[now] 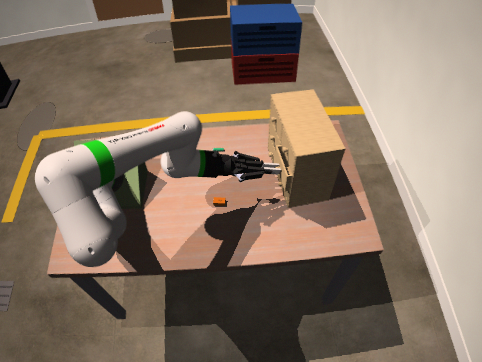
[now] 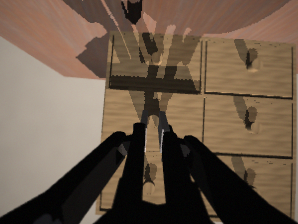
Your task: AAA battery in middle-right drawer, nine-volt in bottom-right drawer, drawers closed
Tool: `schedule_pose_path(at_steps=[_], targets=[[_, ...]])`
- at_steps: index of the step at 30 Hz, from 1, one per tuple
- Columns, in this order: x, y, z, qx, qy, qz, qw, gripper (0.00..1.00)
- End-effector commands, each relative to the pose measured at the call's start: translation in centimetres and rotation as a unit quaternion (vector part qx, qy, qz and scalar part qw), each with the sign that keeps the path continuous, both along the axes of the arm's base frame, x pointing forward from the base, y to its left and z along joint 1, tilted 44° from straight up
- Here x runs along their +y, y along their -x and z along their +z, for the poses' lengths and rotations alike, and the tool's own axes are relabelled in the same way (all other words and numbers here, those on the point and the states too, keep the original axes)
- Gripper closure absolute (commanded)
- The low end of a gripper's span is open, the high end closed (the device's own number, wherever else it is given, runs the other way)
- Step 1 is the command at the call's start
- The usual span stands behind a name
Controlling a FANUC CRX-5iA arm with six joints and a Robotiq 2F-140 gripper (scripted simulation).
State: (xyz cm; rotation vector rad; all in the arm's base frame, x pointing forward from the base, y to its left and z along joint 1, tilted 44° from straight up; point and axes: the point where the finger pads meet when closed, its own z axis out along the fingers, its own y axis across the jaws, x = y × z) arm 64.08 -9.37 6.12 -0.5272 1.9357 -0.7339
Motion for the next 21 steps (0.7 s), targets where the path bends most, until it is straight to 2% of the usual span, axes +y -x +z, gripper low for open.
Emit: schedule_pose_path(at_steps=[1,21], targets=[[0.0,0.6,0.1,0.0,0.0,0.0,1.0,0.92],[0.1,3.2,0.4,0.0,0.0,0.0,1.0,0.92]])
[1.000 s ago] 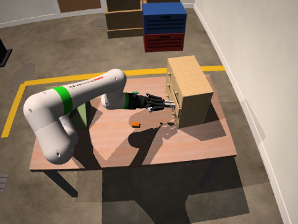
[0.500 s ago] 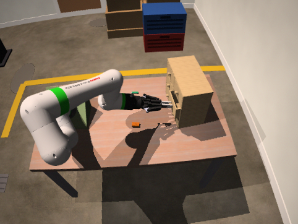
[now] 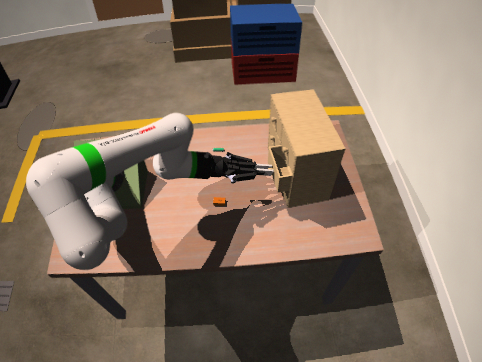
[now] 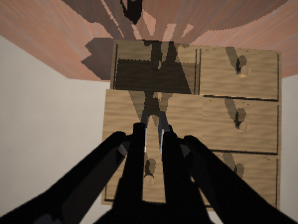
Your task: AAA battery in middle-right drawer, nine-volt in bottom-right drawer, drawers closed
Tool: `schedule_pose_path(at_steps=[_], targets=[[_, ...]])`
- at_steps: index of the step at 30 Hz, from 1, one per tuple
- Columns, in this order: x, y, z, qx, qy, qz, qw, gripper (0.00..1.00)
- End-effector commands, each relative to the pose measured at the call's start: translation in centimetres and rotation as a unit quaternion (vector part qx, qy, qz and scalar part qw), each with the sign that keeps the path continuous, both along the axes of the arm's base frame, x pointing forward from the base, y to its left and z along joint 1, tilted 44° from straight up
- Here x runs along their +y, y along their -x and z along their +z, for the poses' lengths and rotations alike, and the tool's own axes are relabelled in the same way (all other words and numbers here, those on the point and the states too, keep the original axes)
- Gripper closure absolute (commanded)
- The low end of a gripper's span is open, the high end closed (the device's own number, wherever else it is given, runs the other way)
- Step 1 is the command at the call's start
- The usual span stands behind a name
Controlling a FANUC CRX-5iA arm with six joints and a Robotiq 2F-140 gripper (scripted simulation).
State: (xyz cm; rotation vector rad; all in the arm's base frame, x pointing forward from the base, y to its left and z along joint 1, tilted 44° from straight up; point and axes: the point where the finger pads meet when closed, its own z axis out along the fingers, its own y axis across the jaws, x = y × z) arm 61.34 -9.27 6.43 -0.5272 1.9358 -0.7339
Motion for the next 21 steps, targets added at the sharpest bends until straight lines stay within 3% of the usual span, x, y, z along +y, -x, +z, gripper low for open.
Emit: schedule_pose_path(at_steps=[1,21], targets=[[0.1,0.6,0.1,0.0,0.0,0.0,1.0,0.92],[0.1,1.9,0.2,0.0,0.0,0.0,1.0,0.92]])
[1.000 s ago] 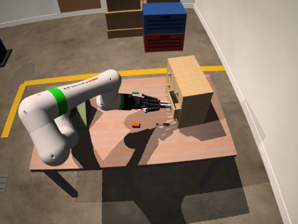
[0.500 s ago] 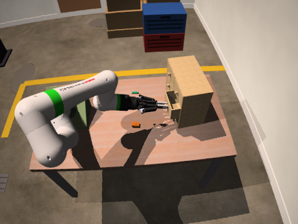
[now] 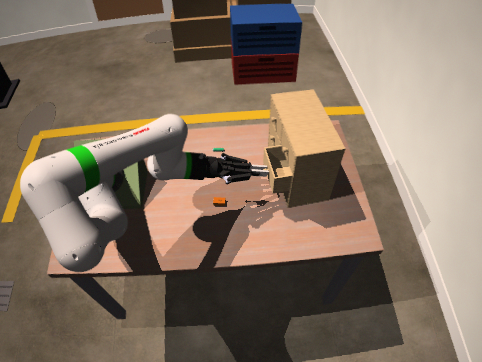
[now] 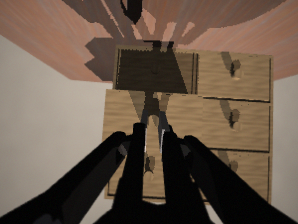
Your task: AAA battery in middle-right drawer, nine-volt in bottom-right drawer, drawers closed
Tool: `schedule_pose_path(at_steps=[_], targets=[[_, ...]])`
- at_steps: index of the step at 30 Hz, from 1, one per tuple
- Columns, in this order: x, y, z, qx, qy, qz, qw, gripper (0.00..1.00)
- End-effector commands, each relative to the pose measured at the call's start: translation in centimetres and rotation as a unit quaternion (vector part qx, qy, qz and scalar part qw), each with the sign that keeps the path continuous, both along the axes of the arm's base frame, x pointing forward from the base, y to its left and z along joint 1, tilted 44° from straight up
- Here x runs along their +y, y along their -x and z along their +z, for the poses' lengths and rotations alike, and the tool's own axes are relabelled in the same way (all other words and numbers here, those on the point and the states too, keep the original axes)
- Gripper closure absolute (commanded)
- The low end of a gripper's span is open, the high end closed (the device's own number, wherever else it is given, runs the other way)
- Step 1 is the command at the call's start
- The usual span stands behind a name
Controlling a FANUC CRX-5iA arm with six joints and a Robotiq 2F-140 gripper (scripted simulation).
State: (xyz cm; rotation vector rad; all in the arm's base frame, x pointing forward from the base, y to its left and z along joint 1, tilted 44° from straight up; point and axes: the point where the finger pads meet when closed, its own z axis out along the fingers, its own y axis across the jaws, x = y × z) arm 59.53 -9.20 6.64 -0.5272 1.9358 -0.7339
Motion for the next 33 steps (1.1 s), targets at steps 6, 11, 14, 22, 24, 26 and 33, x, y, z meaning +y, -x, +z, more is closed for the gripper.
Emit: schedule_pose_path(at_steps=[6,11,14,22,24,26,33], targets=[[0.04,0.23,0.04,0.0,0.0,0.0,1.0,0.92],[0.04,0.27,0.05,0.0,0.0,0.0,1.0,0.92],[0.04,0.27,0.05,0.0,0.0,0.0,1.0,0.92],[0.04,0.27,0.05,0.0,0.0,0.0,1.0,0.92],[0.04,0.27,0.05,0.0,0.0,0.0,1.0,0.92],[0.04,0.27,0.05,0.0,0.0,0.0,1.0,0.9],[0.04,0.27,0.05,0.0,0.0,0.0,1.0,0.82]])
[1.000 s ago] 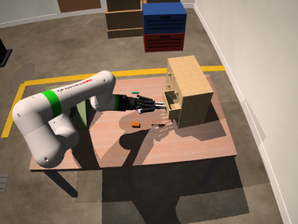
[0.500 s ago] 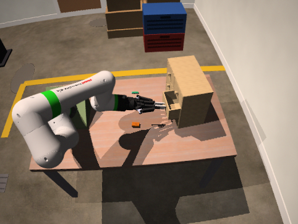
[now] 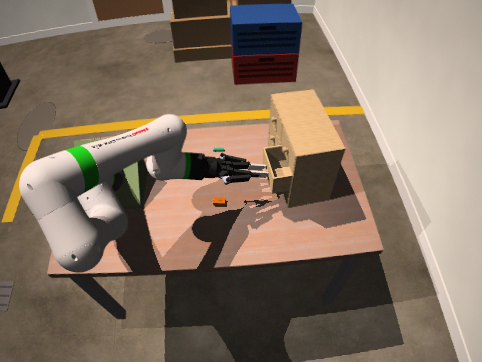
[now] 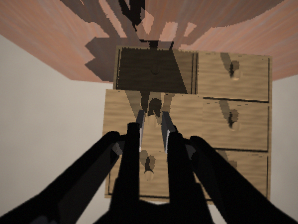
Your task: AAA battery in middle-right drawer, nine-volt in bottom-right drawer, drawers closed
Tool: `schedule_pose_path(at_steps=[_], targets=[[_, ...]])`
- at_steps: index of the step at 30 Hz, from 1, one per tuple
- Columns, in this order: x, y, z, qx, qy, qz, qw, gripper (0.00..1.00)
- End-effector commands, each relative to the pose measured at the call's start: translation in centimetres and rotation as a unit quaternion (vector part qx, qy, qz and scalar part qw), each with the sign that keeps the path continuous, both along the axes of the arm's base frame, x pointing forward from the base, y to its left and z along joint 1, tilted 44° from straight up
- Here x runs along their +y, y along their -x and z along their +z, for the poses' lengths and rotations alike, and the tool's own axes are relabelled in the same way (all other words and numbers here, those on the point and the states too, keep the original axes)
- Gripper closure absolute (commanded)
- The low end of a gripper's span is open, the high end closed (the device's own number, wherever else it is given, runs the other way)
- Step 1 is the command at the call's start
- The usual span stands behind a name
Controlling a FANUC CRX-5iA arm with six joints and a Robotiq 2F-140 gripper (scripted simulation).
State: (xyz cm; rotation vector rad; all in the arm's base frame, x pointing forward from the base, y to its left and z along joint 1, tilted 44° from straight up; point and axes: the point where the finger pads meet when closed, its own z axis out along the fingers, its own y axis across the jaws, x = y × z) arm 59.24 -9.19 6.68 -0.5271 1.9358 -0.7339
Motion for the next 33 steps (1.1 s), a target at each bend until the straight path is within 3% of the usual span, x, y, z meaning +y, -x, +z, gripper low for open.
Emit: schedule_pose_path(at_steps=[1,11,20,33], targets=[[0.0,0.0,0.0,0.0,0.0,0.0,1.0,0.8],[0.0,0.2,0.0,0.0,0.0,0.0,1.0,0.8],[0.2,4.0,0.5,0.0,0.0,0.0,1.0,0.8],[0.4,5.7,0.9,0.0,0.0,0.0,1.0,0.8]])
